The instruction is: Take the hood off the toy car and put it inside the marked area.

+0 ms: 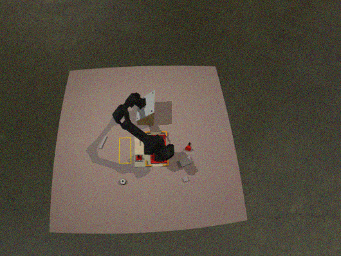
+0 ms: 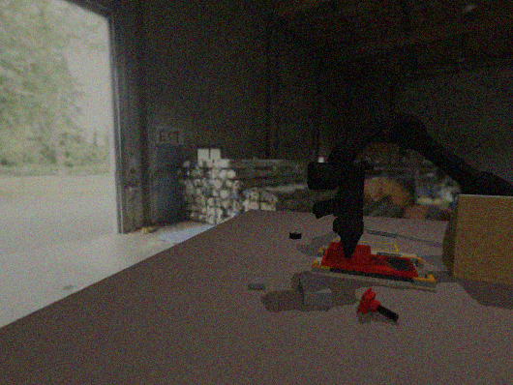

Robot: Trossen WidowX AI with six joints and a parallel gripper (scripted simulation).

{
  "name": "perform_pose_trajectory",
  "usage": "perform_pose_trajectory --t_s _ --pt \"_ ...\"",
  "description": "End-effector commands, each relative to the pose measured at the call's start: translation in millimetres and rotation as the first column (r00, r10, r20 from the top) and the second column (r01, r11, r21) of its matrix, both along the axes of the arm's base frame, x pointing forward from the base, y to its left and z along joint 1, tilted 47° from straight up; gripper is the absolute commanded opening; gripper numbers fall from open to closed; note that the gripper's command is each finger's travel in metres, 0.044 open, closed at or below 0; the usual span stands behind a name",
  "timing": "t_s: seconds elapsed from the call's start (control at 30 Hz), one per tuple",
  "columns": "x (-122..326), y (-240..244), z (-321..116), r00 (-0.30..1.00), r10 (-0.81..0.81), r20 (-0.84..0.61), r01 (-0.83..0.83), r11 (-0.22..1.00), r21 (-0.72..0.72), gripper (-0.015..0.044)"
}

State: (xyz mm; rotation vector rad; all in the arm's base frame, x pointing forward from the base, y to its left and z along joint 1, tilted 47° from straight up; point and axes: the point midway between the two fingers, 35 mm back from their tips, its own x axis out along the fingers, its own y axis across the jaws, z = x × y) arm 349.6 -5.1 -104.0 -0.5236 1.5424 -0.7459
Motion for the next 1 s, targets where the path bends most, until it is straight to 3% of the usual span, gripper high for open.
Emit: perform_pose_trajectory --t_s 0.0,0.07,0.97 --pt "1 2 2 1.000 -0.004 0.004 0.004 1.000 0.003 0.0032" --pt "1 3 3 1.000 -0.004 0.004 0.004 1.000 0.003 0.0000" --pt "3 16 15 1.000 -0.004 0.004 0.004 1.000 0.004 0.0000"
